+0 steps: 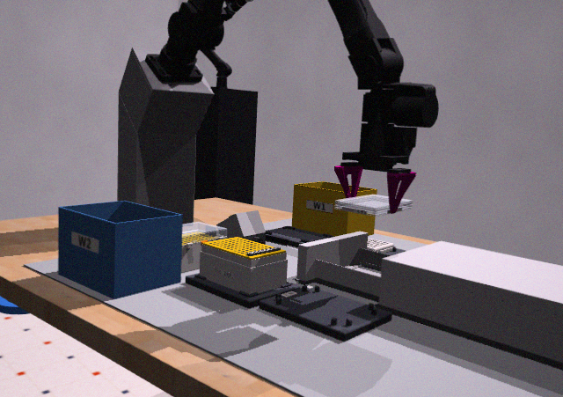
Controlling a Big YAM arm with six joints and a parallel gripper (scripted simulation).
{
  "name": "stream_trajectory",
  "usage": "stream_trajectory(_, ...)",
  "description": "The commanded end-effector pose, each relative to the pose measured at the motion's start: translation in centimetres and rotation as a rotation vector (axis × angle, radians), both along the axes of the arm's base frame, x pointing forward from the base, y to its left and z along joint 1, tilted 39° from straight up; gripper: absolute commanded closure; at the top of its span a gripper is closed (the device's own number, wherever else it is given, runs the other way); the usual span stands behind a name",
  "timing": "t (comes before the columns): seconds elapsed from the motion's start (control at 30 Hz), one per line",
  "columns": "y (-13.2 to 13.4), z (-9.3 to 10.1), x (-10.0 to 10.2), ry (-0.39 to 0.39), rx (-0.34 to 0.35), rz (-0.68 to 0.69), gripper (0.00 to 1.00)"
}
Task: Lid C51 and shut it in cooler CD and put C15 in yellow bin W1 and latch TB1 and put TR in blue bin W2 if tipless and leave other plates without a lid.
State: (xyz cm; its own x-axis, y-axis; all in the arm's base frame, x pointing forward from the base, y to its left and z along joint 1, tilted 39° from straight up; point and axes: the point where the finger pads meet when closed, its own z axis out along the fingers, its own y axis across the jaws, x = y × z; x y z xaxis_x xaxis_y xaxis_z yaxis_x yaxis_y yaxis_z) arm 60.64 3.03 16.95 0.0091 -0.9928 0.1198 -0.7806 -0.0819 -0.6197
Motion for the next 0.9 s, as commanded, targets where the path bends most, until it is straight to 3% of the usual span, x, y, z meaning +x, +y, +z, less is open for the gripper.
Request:
stream_trajectory(0.0,0.2,2.3,-0.3,-0.048,0.019,-0.013,1.00)
stream_trajectory(0.07,-0.7,2.3,-0.2,-0.047,0.020,-0.026,1.00)
stream_trajectory(0.23,-0.8,2.3,-0.2,-0.046,0.020,-0.025,1.00)
stream_trajectory(0.27,0.3,2.3,-0.3,-0.045,0.020,-0.006,1.00)
stream_trajectory(0.87,-0.8,2.5,-0.2,-0.041,0.006,-0.003,1.00)
